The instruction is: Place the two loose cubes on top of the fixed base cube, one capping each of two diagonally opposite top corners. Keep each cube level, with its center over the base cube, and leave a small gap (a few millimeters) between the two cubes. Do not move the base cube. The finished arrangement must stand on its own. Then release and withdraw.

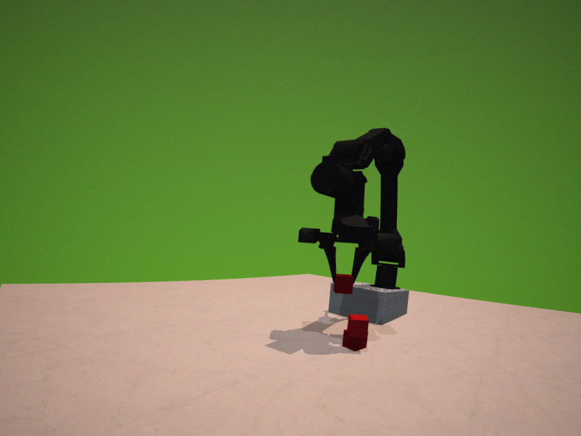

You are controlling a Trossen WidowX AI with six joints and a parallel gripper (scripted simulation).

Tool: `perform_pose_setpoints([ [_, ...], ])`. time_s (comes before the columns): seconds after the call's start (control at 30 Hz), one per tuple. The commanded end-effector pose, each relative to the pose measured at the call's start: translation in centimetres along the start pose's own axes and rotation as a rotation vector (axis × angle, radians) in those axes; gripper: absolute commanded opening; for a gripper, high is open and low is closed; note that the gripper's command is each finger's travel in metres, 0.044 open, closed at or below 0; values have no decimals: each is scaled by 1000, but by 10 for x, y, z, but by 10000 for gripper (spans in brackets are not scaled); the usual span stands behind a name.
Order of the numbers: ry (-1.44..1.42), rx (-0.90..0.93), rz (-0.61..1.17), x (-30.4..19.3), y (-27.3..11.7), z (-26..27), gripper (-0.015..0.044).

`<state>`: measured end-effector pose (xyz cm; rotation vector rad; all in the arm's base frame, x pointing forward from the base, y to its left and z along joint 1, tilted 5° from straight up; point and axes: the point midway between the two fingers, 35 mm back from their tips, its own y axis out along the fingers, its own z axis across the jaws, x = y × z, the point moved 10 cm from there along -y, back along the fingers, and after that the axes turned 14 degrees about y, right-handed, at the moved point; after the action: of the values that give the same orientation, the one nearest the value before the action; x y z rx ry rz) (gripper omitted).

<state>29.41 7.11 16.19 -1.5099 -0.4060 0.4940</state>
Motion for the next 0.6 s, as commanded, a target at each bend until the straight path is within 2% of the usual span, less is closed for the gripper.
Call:
perform_pose_setpoints([
  [0.0,32,4,-2,1,1,12,105],
  [0.33,89,6,-1,5,6,32,105],
  [0.57,91,6,-1,4,27,32,105],
])
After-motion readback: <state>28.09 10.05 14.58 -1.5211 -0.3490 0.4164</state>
